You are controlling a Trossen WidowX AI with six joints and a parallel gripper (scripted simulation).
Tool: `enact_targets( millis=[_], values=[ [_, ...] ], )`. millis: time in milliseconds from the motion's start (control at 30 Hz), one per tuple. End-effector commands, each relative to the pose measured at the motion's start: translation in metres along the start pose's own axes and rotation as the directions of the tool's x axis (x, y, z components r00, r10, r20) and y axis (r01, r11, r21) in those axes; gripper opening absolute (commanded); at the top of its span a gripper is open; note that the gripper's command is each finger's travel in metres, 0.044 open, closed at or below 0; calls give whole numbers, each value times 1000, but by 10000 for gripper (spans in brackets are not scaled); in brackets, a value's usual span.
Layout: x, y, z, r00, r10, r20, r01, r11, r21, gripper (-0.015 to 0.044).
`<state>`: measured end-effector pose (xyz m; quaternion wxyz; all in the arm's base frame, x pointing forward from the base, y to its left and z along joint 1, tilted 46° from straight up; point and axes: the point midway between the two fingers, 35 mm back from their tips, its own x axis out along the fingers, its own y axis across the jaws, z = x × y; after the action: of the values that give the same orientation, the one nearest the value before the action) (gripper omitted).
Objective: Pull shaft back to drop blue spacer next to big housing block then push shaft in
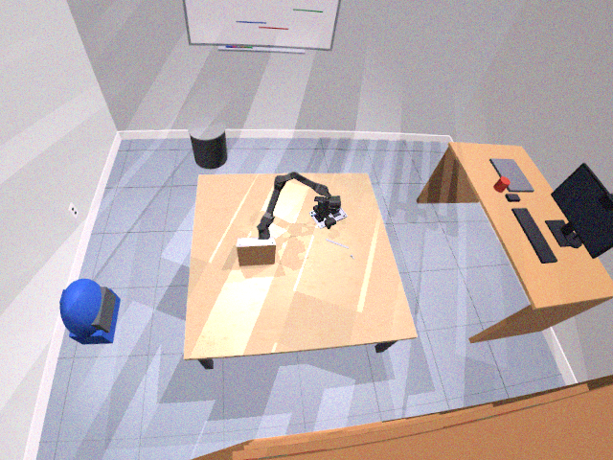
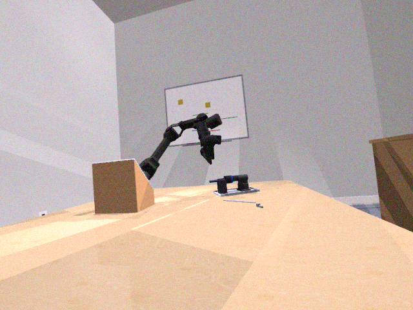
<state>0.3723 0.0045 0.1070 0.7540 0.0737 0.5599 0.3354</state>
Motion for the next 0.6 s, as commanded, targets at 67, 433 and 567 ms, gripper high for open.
enact_targets(
  millis=[67,433,567],
  values=[
    [26,100,24,987,145,-68,-149,987,-53,440],
    [44,170,23,957,248,-150,-261,962,-75,440],
    [44,170,23,957,248,-150,-261,962,-75,440]
  ],
)
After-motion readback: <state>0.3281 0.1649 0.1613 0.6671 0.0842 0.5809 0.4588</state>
